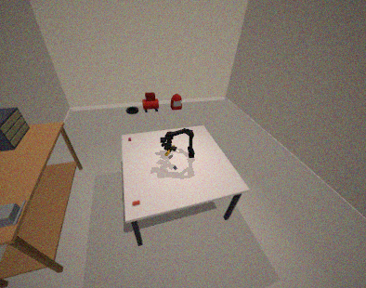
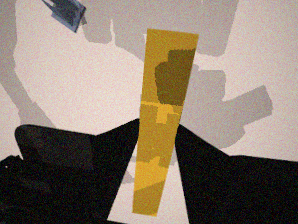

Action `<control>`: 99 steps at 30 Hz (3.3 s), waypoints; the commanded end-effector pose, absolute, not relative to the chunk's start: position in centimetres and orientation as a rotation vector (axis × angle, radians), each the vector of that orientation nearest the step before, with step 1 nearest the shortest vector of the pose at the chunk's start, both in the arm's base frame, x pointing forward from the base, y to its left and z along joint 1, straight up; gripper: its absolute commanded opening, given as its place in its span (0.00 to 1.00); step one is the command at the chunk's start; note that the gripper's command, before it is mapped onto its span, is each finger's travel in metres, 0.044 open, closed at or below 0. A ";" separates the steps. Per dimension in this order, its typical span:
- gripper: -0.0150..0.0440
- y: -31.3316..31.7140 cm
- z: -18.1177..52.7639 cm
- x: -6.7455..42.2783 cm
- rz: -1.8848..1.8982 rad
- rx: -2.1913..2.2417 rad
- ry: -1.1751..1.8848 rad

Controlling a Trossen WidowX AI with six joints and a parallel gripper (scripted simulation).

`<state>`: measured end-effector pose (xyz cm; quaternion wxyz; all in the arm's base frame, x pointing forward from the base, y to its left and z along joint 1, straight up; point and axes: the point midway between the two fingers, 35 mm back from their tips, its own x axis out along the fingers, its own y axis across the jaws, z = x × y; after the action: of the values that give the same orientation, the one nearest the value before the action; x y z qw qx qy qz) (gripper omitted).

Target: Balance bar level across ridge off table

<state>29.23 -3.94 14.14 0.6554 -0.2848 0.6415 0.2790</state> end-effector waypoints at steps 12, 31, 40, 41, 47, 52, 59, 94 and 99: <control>0.25 1.3 14.4 30.4 0.529 -0.541 1.479; 0.25 8.4 14.4 30.4 0.403 -0.402 1.507; 0.25 11.8 14.4 29.9 0.340 -0.333 1.518; 0.25 12.2 14.4 29.8 0.333 -0.326 1.519; 0.25 14.4 14.4 29.2 0.291 -0.279 1.526; 0.25 16.0 14.4 28.7 0.257 -0.242 1.531; 0.25 16.1 13.7 28.7 0.256 -0.241 1.531; 0.25 16.0 10.1 28.8 0.252 -0.238 1.532; 0.25 16.0 10.1 28.8 0.252 -0.238 1.532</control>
<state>28.75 16.02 10.11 0.7065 -0.1072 0.6901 0.1145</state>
